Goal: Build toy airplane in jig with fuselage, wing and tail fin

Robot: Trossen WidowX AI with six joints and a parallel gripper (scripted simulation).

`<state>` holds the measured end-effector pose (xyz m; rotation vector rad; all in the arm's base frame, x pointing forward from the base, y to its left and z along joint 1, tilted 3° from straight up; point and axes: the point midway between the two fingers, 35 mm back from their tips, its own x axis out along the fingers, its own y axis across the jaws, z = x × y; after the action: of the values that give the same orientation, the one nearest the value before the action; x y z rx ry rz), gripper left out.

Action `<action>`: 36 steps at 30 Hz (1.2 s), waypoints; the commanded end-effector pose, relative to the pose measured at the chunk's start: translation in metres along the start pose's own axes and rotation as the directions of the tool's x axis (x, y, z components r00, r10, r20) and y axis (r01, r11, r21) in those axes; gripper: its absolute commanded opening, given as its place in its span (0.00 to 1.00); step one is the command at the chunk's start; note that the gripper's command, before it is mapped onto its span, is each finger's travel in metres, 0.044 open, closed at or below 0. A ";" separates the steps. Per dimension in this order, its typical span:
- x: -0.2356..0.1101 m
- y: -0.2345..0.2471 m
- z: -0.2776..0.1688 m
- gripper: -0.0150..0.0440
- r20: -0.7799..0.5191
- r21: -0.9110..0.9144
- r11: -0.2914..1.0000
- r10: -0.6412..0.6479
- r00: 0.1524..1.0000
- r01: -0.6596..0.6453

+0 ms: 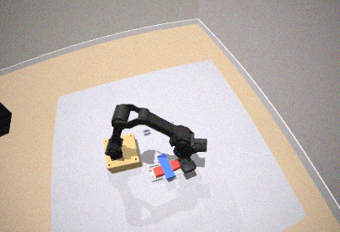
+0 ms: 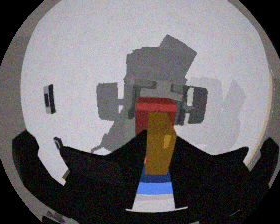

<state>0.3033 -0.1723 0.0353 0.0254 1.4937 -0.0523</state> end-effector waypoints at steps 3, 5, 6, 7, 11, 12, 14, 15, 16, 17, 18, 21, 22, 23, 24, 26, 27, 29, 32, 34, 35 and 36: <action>0.000 0.000 0.000 0.26 0.000 0.000 1.000 0.000 1.000 0.000; 0.000 0.000 0.000 0.25 0.000 0.000 1.000 0.000 1.000 0.000; 0.000 0.000 0.000 0.25 0.000 0.000 1.000 0.000 1.000 0.000; 0.000 0.000 0.000 0.25 0.000 0.000 1.000 0.000 1.000 0.000; 0.000 0.000 0.000 0.43 0.000 0.000 1.000 0.000 1.000 0.000; 0.000 0.000 0.000 0.48 0.000 0.000 1.000 0.000 1.000 0.000; 0.000 0.000 0.000 0.57 0.000 0.000 1.000 0.000 1.000 0.000; 0.000 0.000 0.000 0.61 0.000 0.000 1.000 0.000 1.000 0.000; 0.000 0.000 0.000 0.65 0.000 0.000 1.000 0.000 1.000 0.000; 0.000 0.000 0.000 0.69 0.000 0.000 1.000 0.000 1.000 0.000; 0.000 0.000 0.000 0.69 0.000 0.000 1.000 0.000 1.000 0.000; 0.000 0.000 0.000 0.69 0.000 0.000 1.000 0.000 1.000 0.000; 0.000 0.000 0.000 0.69 0.000 0.000 1.000 0.000 1.000 0.000; 0.000 0.000 0.000 0.69 0.000 0.000 1.000 0.000 1.000 0.000; -0.003 0.000 0.000 0.69 0.000 0.000 1.000 0.000 1.000 0.000; -0.027 -0.002 0.003 0.69 0.001 0.000 1.000 0.000 1.000 0.000; -0.045 -0.002 0.003 0.69 0.002 0.000 1.000 0.001 1.000 -0.001; -0.079 -0.001 0.001 0.69 0.002 0.000 1.000 0.002 1.000 -0.002; -0.092 0.000 0.000 0.69 0.003 0.000 1.000 0.002 1.000 -0.002; -0.092 -0.002 0.002 0.69 0.003 0.000 1.000 0.002 1.000 -0.002; -0.092 -0.003 0.003 0.69 0.003 0.000 1.000 0.002 1.000 -0.002; -0.092 -0.003 0.003 0.69 0.003 0.000 1.000 0.002 1.000 -0.002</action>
<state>0.3001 -0.1741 0.1281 0.0195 1.4732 -0.0648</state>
